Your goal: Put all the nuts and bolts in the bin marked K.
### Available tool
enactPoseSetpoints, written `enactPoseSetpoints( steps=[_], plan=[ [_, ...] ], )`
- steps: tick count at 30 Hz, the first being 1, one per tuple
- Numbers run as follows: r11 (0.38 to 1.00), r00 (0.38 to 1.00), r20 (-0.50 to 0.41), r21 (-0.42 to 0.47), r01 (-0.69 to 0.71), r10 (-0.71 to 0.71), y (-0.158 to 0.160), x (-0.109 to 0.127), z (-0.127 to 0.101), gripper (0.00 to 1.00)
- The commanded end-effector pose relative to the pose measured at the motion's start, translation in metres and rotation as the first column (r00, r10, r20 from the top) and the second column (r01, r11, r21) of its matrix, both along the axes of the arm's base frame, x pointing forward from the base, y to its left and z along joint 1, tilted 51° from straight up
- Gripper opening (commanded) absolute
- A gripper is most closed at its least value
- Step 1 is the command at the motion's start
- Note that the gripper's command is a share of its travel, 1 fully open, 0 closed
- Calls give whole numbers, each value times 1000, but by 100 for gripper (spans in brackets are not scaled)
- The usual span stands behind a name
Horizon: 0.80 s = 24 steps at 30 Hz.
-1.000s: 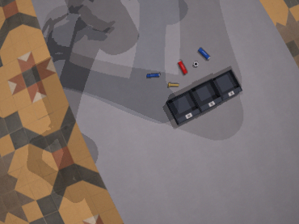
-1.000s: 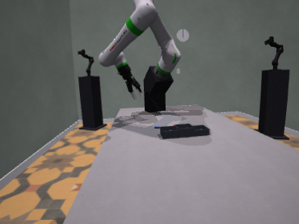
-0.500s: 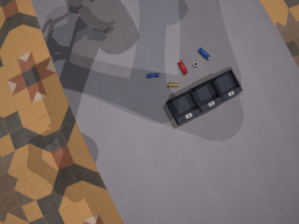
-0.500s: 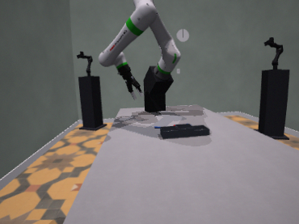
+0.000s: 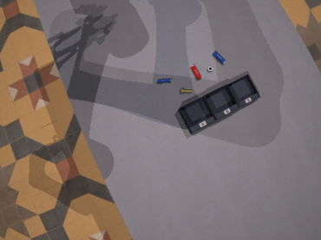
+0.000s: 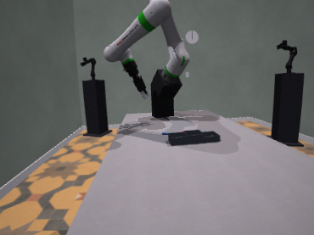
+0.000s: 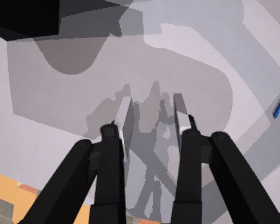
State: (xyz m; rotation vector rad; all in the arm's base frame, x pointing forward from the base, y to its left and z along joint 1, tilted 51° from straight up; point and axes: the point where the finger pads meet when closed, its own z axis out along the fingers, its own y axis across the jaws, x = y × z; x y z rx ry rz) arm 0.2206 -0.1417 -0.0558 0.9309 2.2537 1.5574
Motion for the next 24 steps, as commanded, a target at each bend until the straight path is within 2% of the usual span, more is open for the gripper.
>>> enactPoseSetpoints(
  steps=[1,4,6,11,19,21,22,24],
  plan=[
    [991,993,69,-103,-89,96,1,1,-1,5],
    [987,991,76,-121,-104,113,2,6,3,5],
    [963,974,115,-210,-170,197,2,6,3,5],
    [894,924,165,-357,-271,346,4,19,13,5],
    [722,787,205,-576,-384,582,6,34,25,5],
    [722,787,205,-576,-384,582,6,34,25,5],
    [666,741,205,-629,-401,640,7,40,30,5],
    [611,693,203,-676,-413,692,8,42,32,5]
  ],
)
